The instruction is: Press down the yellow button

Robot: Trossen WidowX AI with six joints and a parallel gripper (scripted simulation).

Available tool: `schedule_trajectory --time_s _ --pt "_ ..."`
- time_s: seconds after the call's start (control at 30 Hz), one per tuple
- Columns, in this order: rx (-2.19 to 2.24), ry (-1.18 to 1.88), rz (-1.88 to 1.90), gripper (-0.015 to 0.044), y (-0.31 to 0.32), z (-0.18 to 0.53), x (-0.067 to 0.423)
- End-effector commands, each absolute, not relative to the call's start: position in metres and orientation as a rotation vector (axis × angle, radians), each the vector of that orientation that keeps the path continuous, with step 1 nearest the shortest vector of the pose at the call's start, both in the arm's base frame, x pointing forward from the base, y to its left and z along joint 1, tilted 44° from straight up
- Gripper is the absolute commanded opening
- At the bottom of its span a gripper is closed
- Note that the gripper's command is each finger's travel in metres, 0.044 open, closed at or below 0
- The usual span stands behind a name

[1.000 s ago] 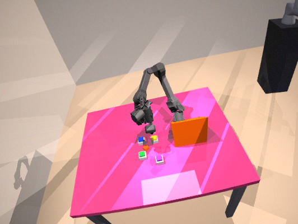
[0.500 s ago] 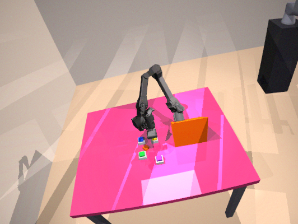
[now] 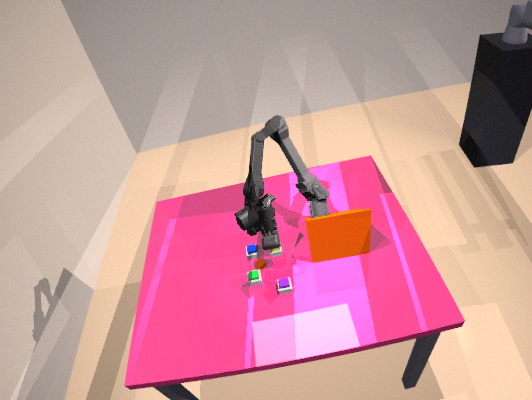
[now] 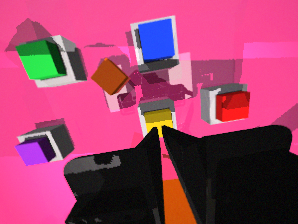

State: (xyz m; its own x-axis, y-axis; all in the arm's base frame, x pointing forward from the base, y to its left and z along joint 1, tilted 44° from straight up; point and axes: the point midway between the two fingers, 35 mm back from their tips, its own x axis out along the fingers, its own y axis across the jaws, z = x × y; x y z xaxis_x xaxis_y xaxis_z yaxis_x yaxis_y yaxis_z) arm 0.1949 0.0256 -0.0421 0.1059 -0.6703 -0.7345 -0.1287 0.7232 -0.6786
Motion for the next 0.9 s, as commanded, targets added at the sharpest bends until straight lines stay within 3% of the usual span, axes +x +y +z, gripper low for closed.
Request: schedule_trajectory --time_s 0.0,0.87 --pt "-0.719 1.440 -0.454 0.0020 0.019 -0.047 0.193" --pt "-0.721 1.440 -0.456 0.0020 0.004 -0.062 0.194"
